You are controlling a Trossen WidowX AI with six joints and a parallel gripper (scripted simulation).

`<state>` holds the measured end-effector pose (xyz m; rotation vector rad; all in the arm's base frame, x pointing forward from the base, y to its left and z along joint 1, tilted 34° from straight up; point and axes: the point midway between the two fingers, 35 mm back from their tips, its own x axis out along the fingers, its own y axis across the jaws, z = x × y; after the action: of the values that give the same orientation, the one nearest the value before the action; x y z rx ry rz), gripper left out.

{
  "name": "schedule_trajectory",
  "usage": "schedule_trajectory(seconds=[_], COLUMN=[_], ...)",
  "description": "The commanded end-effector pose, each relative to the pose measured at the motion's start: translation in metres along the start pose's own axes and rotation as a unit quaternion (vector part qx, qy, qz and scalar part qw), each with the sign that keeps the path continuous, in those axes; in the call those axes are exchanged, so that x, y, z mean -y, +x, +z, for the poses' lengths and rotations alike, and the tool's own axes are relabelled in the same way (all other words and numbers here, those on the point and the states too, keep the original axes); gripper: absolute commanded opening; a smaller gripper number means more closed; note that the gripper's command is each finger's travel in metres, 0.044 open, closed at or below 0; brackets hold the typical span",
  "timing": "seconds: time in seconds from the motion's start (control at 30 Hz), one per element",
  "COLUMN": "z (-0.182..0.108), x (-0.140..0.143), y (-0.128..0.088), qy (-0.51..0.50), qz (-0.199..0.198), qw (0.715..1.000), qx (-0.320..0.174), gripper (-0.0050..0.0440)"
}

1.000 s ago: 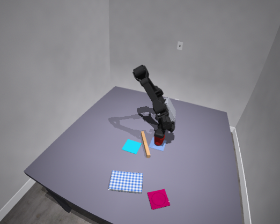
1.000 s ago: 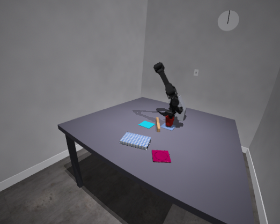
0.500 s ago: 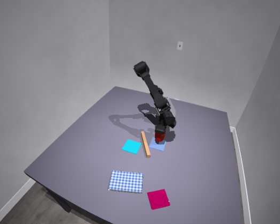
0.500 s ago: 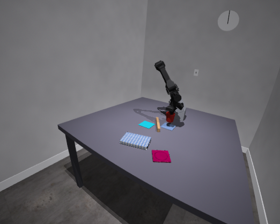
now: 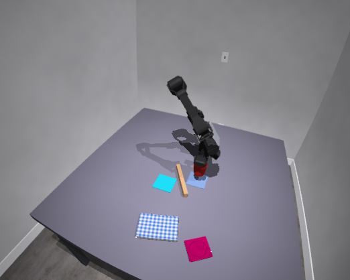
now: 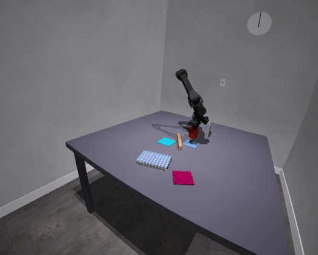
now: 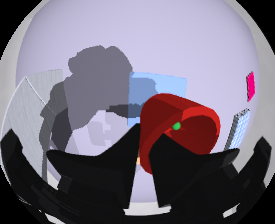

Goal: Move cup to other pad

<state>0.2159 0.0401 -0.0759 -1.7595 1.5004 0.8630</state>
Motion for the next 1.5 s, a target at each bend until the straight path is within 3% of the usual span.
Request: schedule_trajectory(seconds=[0.0, 0.37, 1.47], z=[0.000, -0.003, -0.054], x=[-0.001, 0.001, 0.029], y=[0.000, 0.000, 0.001], qy=[-0.001, 0.000, 0.003], qz=[0.001, 0.001, 0.001], qw=[1.000, 1.000, 1.000], qx=[-0.001, 0.000, 0.003], gripper=[0.0000, 0.0000, 0.0000])
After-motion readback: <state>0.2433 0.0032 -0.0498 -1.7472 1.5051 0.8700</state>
